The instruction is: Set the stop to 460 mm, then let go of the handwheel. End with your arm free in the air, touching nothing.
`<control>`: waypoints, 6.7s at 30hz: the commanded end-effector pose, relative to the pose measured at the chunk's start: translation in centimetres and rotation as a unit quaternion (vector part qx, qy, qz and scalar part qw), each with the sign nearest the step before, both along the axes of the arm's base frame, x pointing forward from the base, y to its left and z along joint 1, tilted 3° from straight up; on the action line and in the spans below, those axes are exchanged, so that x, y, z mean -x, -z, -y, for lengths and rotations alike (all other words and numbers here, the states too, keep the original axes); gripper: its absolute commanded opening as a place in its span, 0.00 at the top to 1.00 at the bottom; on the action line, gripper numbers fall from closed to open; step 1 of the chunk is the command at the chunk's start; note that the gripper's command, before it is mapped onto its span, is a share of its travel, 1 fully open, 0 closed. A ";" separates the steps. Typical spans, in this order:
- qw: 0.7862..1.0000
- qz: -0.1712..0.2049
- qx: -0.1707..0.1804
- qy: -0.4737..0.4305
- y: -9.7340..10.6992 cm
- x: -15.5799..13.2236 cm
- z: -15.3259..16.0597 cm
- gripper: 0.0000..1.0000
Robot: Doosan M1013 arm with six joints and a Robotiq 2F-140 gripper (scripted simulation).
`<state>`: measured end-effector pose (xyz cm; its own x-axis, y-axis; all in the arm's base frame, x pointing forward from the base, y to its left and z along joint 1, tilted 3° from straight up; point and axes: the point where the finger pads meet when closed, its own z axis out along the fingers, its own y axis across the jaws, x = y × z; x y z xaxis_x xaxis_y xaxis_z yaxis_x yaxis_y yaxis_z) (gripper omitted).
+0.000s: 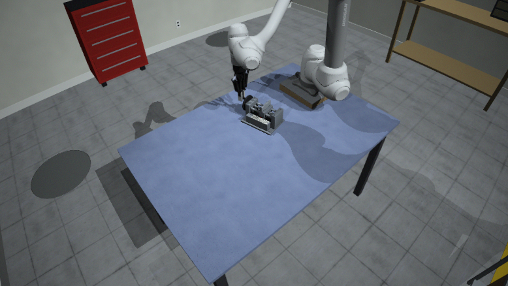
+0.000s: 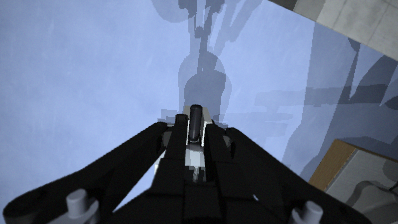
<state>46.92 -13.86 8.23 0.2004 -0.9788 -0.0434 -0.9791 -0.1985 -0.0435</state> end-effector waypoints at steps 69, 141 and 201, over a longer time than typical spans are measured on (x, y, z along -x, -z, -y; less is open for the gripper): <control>1.000 -0.001 0.000 0.000 3.0 4.4 0.8 0.96; 1.000 -0.001 0.000 0.000 5.3 -1.6 -0.6 0.96; 1.000 -0.001 0.000 0.000 0.9 3.5 0.7 0.96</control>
<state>43.92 -14.46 7.74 0.2011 -0.9786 -0.0434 -0.9790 -0.1993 -0.0428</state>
